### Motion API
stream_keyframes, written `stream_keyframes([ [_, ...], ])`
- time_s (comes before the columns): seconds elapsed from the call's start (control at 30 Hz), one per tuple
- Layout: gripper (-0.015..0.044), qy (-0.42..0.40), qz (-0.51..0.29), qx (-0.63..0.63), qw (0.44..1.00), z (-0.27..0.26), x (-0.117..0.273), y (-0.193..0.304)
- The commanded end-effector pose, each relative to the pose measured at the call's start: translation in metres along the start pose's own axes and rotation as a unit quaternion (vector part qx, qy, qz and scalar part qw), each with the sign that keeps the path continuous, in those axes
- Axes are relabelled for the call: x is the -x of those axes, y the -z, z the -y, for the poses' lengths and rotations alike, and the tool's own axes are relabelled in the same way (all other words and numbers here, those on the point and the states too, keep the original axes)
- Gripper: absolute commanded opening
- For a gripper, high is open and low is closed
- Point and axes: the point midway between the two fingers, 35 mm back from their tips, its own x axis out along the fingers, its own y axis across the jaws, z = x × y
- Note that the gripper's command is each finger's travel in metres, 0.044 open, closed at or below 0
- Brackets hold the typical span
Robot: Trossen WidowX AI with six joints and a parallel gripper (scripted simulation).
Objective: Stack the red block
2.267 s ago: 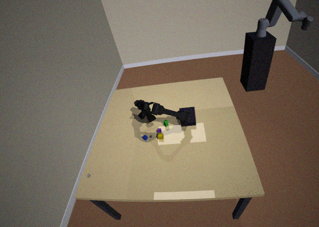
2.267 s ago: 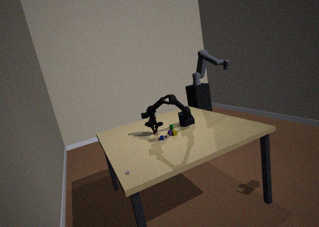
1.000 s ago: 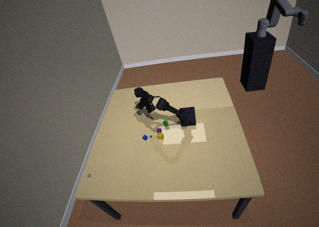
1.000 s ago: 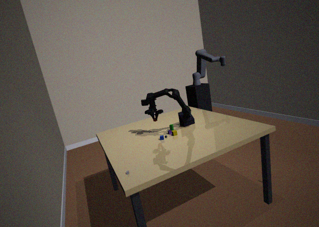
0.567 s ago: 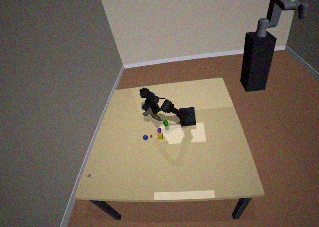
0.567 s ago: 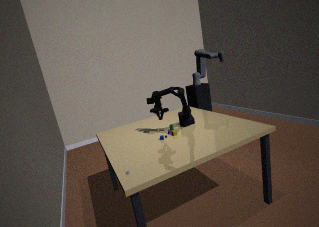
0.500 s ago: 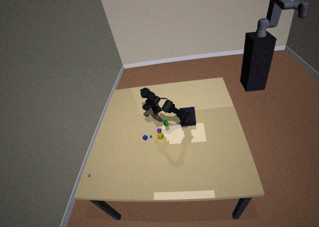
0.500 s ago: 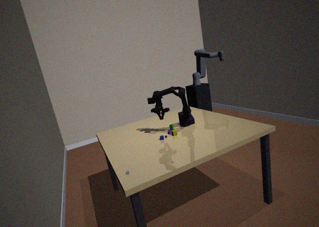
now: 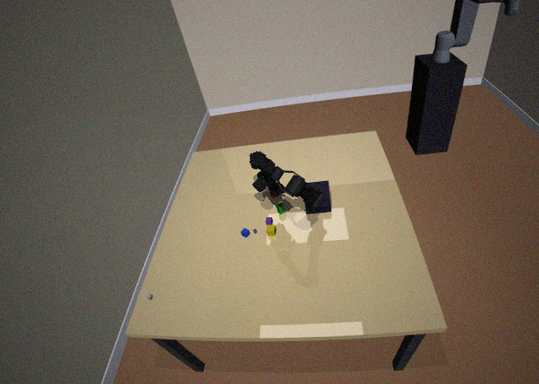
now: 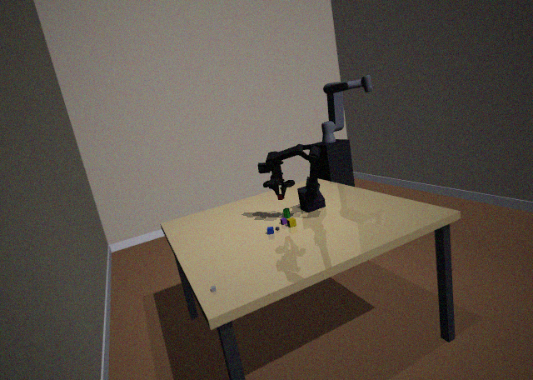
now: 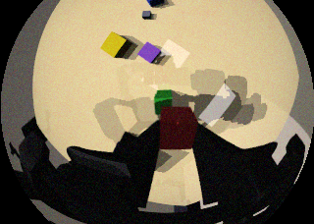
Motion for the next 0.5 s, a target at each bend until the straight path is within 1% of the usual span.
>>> stream_keyframes([
  [0.0,0.0,0.001,-0.001,0.002,1.0,-0.011,-0.003,0.009],
  [0.17,0.0,0.001,-0.001,0.001,1.0,-0.014,-0.007,0.013],
  [0.37,0.0,0.001,-0.001,0.002,1.0,-0.014,-0.031,0.013],
  [0.47,0.0,0.001,-0.001,0.002,1.0,-0.014,-0.036,0.013],
])
